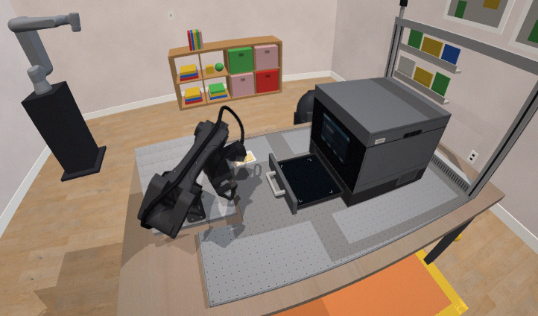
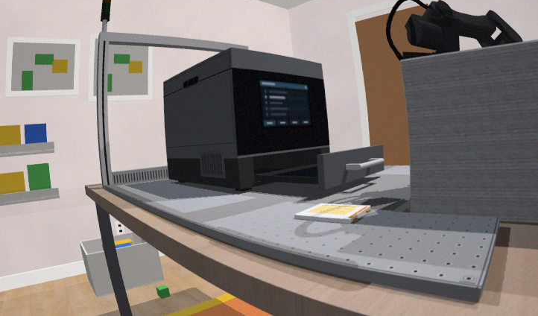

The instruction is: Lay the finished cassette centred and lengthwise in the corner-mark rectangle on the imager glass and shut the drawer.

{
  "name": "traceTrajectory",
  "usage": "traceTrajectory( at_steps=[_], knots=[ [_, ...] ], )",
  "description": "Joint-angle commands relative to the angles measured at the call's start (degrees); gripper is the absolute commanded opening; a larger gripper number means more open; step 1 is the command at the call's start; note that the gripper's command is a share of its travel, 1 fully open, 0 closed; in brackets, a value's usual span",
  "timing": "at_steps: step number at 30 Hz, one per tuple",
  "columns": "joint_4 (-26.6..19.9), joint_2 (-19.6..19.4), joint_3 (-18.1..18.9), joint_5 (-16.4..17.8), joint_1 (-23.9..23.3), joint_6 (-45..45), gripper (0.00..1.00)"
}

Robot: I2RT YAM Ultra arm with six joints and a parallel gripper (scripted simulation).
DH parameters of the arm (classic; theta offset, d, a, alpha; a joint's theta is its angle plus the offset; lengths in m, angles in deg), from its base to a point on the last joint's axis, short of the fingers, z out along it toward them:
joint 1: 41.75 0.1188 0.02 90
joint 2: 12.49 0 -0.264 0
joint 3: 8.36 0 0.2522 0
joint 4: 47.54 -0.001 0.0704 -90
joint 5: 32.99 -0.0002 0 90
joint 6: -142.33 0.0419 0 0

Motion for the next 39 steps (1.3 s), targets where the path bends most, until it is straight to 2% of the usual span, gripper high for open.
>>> traceTrajectory(
  at_steps=[1, 17, 18, 21, 22, 25, 26, 29, 30, 32, 34, 35, 39],
  knots=[
    [-0.07, 0.13, 0.5, -0.37, 0.51, 0.09, 1.0],
    [-0.07, 0.13, 0.5, -0.37, 0.51, 0.09, 1.0],
    [0.84, -2.44, 2.88, 0.62, -1.41, 1.22, 0.35],
    [1.32, -5.35, 5.94, -0.6, -2.03, 0.39, 0.35],
    [1.42, -6.89, 7.44, 0.15, -3.15, 1.52, 0.35],
    [1.67, -10.04, 10.67, -0.66, -3.98, 0.38, 0.35],
    [1.62, -11.6, 12.19, 0.21, -5.03, 1.79, 0.35],
    [2.05, -14.72, 15.37, -0.71, -5.95, 0.41, 0.35],
    [1.27, -16.3, 16.9, 0.26, -6.96, 2.02, 0.35],
    [2.24, -18.35, 19.0, -0.61, -7.61, 1.65, 0.35],
    [2.24, -18.35, 19.0, -0.61, -7.61, 1.65, 0.35],
    [0.67, -20.12, 20.71, 0.7, -8.6, 2.61, 0.35],
    [2.75, -23.93, 24.6, -0.8, -9.86, 0.75, 0.35]
  ],
)
